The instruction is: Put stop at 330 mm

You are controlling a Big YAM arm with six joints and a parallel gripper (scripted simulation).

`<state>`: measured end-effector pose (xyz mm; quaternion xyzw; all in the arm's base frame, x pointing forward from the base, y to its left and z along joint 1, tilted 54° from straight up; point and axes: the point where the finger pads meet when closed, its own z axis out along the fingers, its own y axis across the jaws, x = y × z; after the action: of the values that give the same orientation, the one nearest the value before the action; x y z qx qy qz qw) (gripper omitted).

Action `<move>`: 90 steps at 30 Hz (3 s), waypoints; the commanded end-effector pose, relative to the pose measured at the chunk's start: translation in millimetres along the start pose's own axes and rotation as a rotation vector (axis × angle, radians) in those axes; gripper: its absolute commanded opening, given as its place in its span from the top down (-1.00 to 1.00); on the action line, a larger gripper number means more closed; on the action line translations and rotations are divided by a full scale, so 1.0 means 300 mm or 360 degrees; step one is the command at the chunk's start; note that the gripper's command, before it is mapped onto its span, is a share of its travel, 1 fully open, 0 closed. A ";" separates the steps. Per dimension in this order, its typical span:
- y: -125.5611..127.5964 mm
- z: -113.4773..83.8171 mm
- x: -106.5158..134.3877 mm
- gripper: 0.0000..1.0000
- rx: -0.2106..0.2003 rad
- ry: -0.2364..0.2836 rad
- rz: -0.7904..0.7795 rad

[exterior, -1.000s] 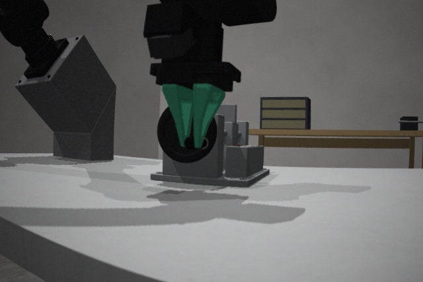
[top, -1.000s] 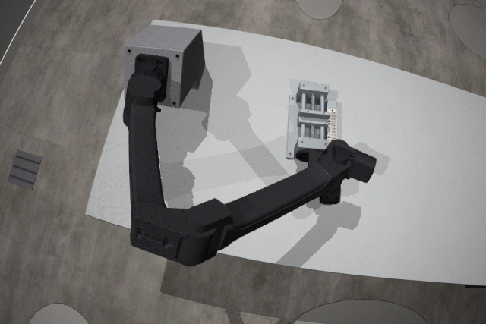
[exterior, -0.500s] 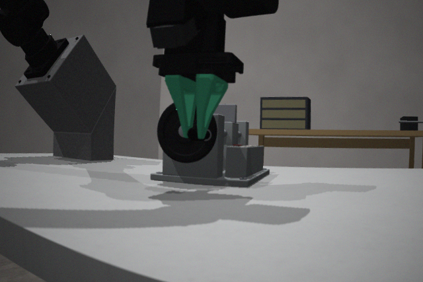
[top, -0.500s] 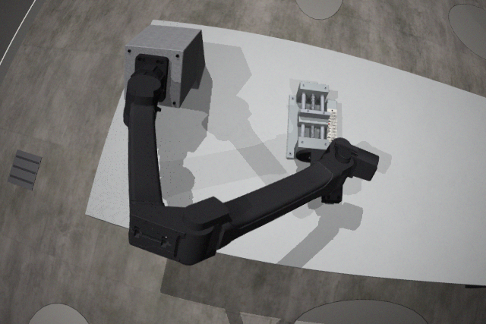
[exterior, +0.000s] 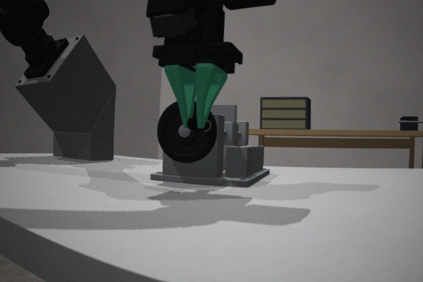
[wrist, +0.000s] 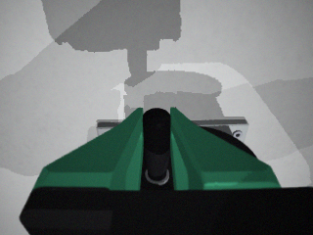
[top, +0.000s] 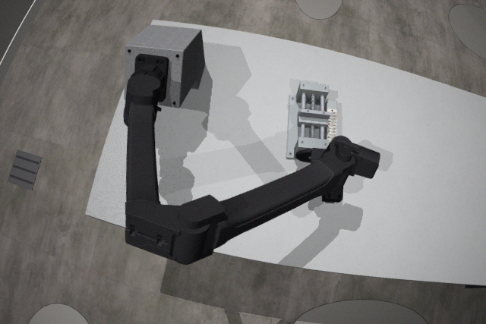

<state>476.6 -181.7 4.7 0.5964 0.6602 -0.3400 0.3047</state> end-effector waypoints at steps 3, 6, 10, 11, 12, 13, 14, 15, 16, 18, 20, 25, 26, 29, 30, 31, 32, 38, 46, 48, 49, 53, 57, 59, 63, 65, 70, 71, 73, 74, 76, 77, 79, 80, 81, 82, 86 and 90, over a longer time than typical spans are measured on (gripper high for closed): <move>0.022 -0.107 0.010 0.87 -0.0104 -0.0004 0.0016; 0.010 -0.111 0.011 0.87 -0.0102 -0.0004 0.0014; 0.007 -0.111 0.011 0.87 -0.0101 -0.0004 0.0014; 0.007 -0.111 0.011 0.87 -0.0101 -0.0004 0.0014; 0.007 -0.111 0.011 0.87 -0.0102 -0.0004 0.0014; 0.008 -0.111 0.010 0.87 -0.0104 -0.0004 0.0017; 0.011 -0.110 0.010 0.87 -0.0108 -0.0005 0.0021; 0.013 -0.109 0.009 0.87 -0.0111 -0.0006 0.0017; 0.012 -0.103 0.014 0.87 -0.0108 -0.0006 0.0001; 0.010 -0.089 0.026 0.87 -0.0099 -0.0005 -0.0024; 0.000 -0.060 0.029 0.87 -0.0076 -0.0001 -0.0027; -0.021 -0.008 0.018 0.87 -0.0032 0.0004 -0.0014; -0.021 -0.008 0.018 0.87 -0.0032 0.0004 -0.0014; -0.020 -0.009 0.019 0.87 -0.0033 0.0004 -0.0014; -0.020 -0.009 0.019 0.87 -0.0033 0.0004 -0.0014; -0.020 -0.009 0.019 0.87 -0.0033 0.0004 -0.0015; -0.020 -0.009 0.019 0.87 -0.0033 0.0004 -0.0015; -0.020 -0.009 0.019 0.87 -0.0033 0.0004 -0.0015; 0.002 -0.087 0.003 0.87 -0.0103 -0.0005 0.0031; -0.020 -0.109 0.012 0.87 -0.0089 -0.0001 -0.0003; -0.027 -0.118 0.012 0.87 -0.0088 -0.0003 -0.0003; -0.055 -0.151 0.010 0.87 -0.0087 -0.0007 -0.0002; -0.063 -0.159 0.011 0.87 -0.0087 -0.0006 -0.0003; -0.063 -0.159 0.011 0.87 -0.0087 -0.0006 -0.0003; -0.071 -0.156 0.011 0.87 -0.0087 -0.0006 -0.0003; -0.072 -0.150 0.009 0.87 -0.0105 -0.0008 0.0020; -0.105 -0.133 0.008 0.87 -0.0106 -0.0008 -0.0006; -0.114 -0.121 0.001 0.87 -0.0096 -0.0007 0.0001; -0.130 -0.117 0.003 0.87 -0.0075 -0.0002 -0.0015; -0.129 -0.119 0.004 0.87 -0.0079 -0.0003 -0.0010; -0.128 -0.120 0.005 0.87 -0.0079 -0.0003 -0.0009; -0.128 -0.120 0.005 0.87 -0.0079 -0.0003 -0.0009; -0.128 -0.113 0.000 0.87 -0.0082 -0.0004 -0.0001; -0.130 -0.106 -0.005 0.87 -0.0081 -0.0004 0.0006; -0.136 -0.096 -0.011 0.87 -0.0075 -0.0004 0.0015; -0.145 -0.084 -0.016 0.87 -0.0065 -0.0003 0.0022; -0.168 -0.066 -0.024 0.87 -0.0054 -0.0010 0.0029; -0.183 -0.061 -0.022 0.87 -0.0042 -0.0007 0.0020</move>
<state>435.2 -168.1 20.0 0.5940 0.6635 -0.3249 0.3183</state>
